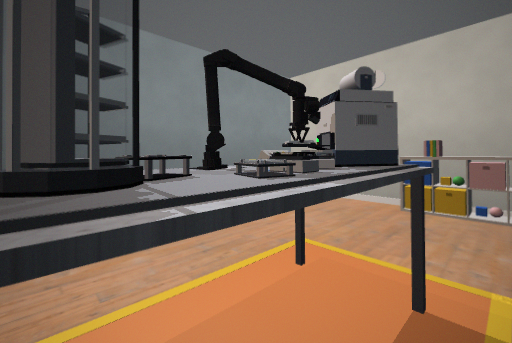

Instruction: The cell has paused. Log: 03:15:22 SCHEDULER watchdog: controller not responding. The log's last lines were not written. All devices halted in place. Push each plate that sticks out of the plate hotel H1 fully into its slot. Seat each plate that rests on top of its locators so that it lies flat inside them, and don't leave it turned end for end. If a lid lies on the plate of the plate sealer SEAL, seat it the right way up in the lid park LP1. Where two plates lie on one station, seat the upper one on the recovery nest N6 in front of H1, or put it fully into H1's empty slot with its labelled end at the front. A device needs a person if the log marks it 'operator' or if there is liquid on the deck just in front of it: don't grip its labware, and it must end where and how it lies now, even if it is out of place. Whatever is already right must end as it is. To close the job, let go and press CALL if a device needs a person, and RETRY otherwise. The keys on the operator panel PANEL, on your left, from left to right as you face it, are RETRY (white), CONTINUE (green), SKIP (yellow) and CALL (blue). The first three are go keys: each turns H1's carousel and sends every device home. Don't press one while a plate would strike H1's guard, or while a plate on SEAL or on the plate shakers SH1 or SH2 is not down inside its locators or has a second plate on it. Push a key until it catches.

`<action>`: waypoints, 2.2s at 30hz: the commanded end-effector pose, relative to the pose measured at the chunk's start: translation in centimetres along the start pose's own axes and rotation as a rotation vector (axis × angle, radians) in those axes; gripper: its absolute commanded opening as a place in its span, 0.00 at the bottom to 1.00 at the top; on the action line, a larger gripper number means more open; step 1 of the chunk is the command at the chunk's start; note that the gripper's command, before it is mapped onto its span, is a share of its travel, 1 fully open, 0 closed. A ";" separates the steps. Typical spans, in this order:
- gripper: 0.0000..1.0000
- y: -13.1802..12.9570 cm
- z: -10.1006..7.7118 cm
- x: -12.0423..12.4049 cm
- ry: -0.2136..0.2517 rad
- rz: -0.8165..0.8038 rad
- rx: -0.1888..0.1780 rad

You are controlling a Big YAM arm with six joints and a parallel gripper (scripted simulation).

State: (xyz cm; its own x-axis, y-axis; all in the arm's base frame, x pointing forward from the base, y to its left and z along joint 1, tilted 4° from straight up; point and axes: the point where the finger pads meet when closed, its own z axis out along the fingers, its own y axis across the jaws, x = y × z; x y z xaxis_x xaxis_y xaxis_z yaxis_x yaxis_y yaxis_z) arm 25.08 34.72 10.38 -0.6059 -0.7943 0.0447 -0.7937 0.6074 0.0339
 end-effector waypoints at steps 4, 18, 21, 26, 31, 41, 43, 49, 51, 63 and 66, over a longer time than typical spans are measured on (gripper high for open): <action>1.00 -0.2 1.1 0.4 0.027 0.015 -0.001; 1.00 -0.2 1.1 0.4 0.028 0.015 -0.001; 1.00 -0.2 1.1 0.4 0.028 0.015 -0.001; 1.00 -0.2 1.1 0.4 0.028 0.015 -0.001; 1.00 -0.2 1.1 0.4 0.028 0.015 -0.001; 1.00 -0.2 1.1 0.4 0.028 0.015 -0.001; 1.00 -0.2 1.1 0.4 0.028 0.015 -0.001; 1.00 -0.2 1.1 0.4 0.028 0.015 -0.001; 1.00 -0.2 1.1 0.4 0.028 0.015 -0.001; 1.00 -0.2 1.1 0.4 0.028 0.015 -0.001; 1.00 0.0 -2.2 -1.5 -0.036 0.012 -0.002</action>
State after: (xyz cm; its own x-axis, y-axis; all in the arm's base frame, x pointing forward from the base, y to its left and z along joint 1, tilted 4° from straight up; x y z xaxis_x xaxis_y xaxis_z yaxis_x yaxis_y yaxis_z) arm 24.88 34.45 10.19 -0.6059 -0.7936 0.0554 -0.7933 0.6080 0.0338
